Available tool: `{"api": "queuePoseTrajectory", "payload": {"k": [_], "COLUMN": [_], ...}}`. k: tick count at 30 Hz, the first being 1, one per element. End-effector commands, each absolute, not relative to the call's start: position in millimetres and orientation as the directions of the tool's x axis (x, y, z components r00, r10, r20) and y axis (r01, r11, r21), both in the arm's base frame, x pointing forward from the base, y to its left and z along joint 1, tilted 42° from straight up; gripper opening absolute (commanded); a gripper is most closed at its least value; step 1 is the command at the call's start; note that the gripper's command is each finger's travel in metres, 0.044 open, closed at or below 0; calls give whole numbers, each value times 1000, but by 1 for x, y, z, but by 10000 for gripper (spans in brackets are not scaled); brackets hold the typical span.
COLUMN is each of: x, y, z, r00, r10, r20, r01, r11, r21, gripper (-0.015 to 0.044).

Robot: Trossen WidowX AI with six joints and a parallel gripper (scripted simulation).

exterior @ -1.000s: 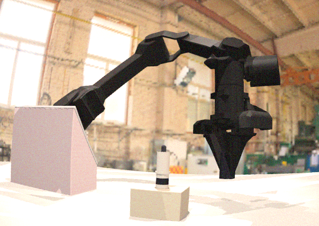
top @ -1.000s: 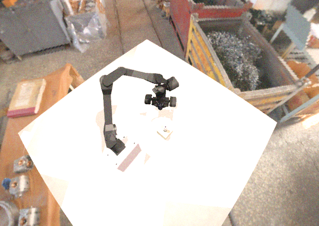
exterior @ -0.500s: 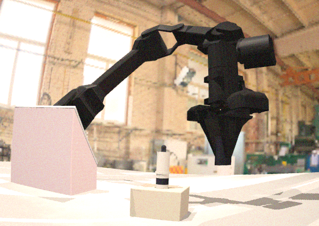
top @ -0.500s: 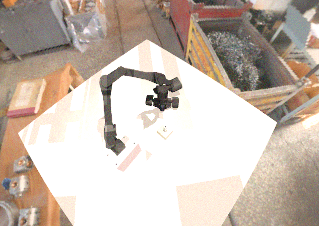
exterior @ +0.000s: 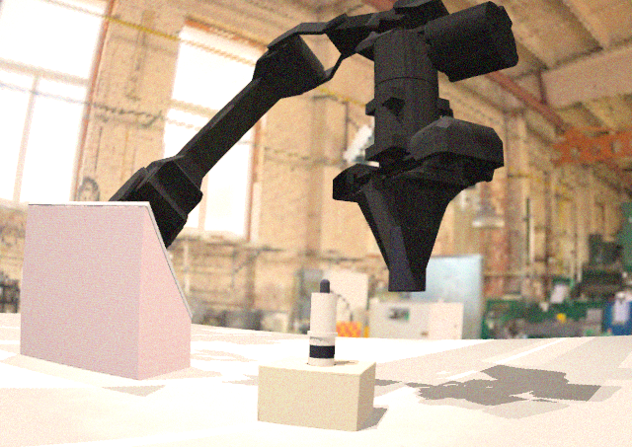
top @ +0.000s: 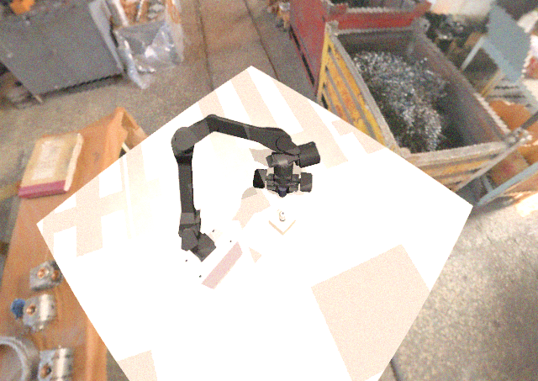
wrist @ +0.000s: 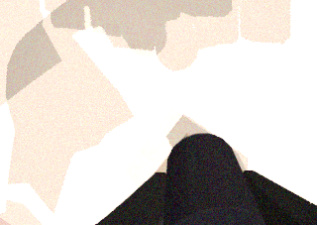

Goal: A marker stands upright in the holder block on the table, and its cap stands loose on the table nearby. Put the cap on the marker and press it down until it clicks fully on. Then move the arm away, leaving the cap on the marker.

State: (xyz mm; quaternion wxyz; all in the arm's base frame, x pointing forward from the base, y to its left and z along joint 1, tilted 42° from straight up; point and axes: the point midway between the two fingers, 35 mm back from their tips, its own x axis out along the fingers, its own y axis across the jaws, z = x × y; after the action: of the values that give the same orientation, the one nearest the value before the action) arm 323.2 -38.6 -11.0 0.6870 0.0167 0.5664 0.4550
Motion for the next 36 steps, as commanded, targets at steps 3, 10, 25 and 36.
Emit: {"api": "queuePoseTrajectory", "payload": {"k": [3, 10, 25, 36], "x": [306, 289, 271, 271], "y": [-61, -81, -94, -86], "z": [-17, -21, -29, -38], "r00": [-64, -67, -69, -68], "r10": [645, 650, 657, 657], "r20": [-761, -757, -750, -750], "r01": [-605, -606, -607, -607], "r11": [582, 577, 569, 570], "r21": [544, 548, 554, 554], "gripper": [0, 0, 0, 0]}}
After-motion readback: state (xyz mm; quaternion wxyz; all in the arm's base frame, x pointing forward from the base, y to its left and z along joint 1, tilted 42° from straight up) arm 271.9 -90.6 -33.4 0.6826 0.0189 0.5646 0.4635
